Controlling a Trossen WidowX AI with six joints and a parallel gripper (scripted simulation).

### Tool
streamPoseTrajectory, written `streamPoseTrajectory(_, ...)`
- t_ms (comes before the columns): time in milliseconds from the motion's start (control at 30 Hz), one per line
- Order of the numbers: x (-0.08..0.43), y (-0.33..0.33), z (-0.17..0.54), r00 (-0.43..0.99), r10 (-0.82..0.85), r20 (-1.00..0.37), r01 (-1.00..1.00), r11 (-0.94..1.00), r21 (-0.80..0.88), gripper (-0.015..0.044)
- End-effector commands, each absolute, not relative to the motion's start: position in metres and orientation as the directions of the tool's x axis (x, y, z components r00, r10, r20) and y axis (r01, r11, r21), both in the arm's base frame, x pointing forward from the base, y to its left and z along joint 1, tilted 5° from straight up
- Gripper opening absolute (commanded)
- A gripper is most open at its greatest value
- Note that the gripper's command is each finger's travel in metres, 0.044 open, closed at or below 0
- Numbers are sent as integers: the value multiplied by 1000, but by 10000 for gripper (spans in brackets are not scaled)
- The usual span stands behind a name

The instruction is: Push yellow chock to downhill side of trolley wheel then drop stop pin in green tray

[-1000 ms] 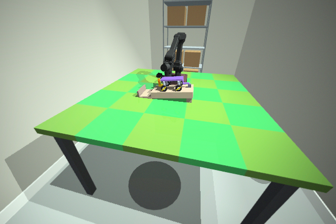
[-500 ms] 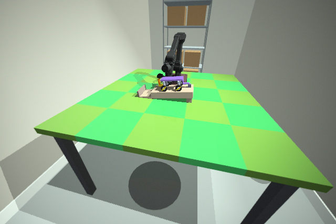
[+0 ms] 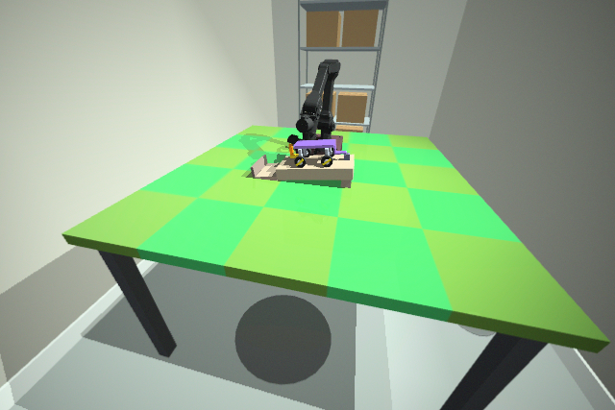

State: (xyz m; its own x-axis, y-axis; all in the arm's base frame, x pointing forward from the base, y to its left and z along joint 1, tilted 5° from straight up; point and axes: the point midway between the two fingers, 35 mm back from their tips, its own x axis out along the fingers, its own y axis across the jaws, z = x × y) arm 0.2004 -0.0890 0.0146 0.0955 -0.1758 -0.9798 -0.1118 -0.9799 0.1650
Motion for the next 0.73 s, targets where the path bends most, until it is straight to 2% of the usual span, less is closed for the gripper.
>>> streamPoseTrajectory(0,200,-89,21,94,-177,-980,-113,-980,166,340)
streamPoseTrajectory(133,196,-88,37,91,-178,-980,-115,-979,167,340)
streamPoseTrajectory(267,195,-88,48,91,-178,-980,-115,-979,167,440)
streamPoseTrajectory(700,190,-87,90,91,-178,-980,-115,-979,167,440)
